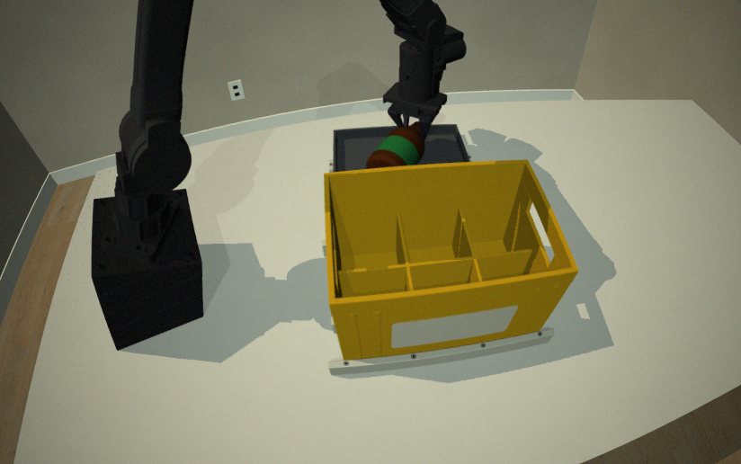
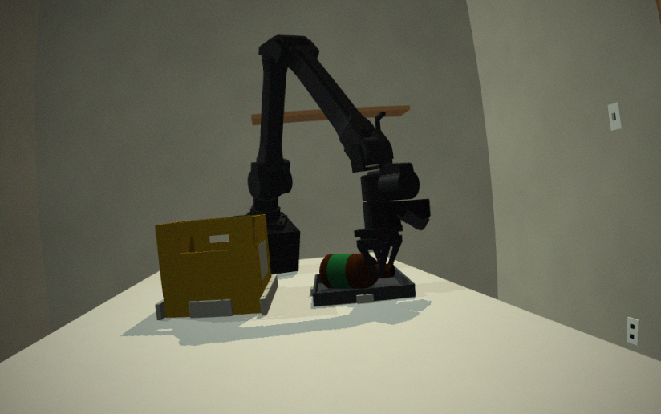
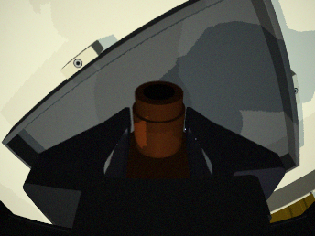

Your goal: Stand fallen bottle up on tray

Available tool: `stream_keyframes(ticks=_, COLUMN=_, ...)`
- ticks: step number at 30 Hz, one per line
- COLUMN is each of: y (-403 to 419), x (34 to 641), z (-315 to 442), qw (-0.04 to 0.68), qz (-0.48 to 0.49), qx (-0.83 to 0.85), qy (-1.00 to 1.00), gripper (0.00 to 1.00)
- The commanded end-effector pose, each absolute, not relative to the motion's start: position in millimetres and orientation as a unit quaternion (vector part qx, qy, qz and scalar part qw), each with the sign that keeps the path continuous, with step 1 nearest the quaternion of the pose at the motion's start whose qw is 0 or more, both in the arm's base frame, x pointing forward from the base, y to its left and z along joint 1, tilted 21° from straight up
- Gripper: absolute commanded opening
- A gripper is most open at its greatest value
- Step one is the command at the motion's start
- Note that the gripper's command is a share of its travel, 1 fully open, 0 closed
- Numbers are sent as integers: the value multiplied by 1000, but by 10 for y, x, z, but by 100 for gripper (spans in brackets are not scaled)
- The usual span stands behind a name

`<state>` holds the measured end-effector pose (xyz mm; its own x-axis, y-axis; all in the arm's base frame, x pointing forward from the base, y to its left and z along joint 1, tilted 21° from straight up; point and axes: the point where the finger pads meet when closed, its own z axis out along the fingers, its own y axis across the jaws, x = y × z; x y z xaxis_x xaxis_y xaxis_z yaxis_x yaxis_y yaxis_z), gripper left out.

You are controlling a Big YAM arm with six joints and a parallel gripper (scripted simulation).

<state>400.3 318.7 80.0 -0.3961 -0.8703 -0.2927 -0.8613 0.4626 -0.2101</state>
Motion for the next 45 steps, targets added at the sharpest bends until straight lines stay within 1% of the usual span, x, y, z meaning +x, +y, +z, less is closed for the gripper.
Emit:
stream_keyframes(ticks=1, y=3181, x=4124, z=851, qw=195, qz=-12, qx=-515, qy=835, gripper=0)
stream_keyframes(ticks=45, y=3158, x=4106, z=851, qw=190, qz=-14, qx=-514, qy=836, gripper=0)
